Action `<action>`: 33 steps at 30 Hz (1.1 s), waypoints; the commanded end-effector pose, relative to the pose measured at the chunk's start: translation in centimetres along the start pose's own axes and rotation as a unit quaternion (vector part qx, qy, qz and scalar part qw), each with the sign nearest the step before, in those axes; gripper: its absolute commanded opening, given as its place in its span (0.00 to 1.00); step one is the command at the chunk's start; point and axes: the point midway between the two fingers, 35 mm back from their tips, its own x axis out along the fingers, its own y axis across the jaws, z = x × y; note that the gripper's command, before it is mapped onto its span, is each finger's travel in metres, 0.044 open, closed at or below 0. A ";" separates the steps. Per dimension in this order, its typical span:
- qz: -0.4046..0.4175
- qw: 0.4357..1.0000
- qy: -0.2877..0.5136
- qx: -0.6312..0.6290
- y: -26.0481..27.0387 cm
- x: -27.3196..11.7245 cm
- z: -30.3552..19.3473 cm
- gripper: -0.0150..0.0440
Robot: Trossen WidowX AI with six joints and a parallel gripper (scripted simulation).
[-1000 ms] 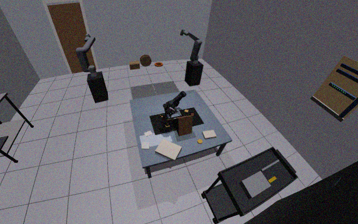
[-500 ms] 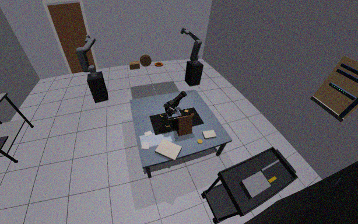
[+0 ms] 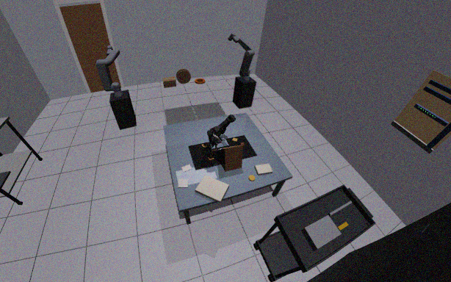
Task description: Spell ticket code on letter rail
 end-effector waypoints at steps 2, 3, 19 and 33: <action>-0.002 1.000 0.000 0.003 0.2 0.0 0.0 0.25; -0.002 1.000 0.000 0.003 0.3 0.0 0.0 0.25; -0.002 1.000 0.000 0.003 1.1 0.0 0.0 0.25; -0.001 1.000 0.000 0.003 1.8 0.0 0.0 0.25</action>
